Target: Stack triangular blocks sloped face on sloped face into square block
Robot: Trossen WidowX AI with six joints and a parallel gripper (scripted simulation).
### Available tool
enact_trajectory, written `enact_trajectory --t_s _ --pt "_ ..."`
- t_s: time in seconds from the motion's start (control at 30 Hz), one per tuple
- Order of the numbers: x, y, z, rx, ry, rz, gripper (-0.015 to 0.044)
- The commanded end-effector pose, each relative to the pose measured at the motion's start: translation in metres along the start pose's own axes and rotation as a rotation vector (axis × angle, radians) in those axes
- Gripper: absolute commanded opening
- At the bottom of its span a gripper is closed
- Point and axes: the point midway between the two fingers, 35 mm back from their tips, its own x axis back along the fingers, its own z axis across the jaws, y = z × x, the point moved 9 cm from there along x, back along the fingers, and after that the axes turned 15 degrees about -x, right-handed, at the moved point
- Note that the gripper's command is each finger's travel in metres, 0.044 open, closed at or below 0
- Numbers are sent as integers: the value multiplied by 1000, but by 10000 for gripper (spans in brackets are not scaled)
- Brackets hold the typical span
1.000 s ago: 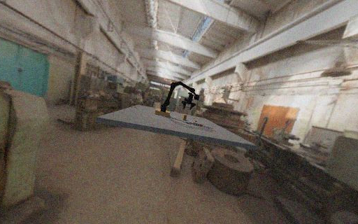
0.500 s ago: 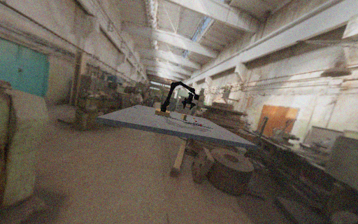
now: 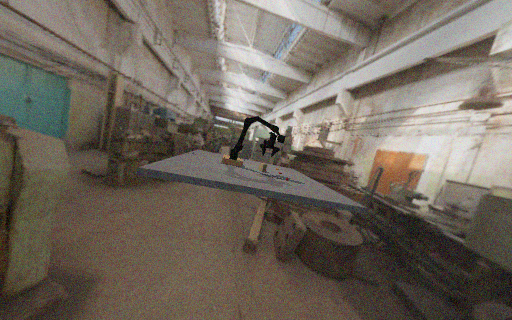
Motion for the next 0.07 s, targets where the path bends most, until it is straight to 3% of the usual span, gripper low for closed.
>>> enact_trajectory --t_s 0.0,0.03 --pt "0 0 0 0 0 0 440" --pt "0 0 0 0 0 0 440"
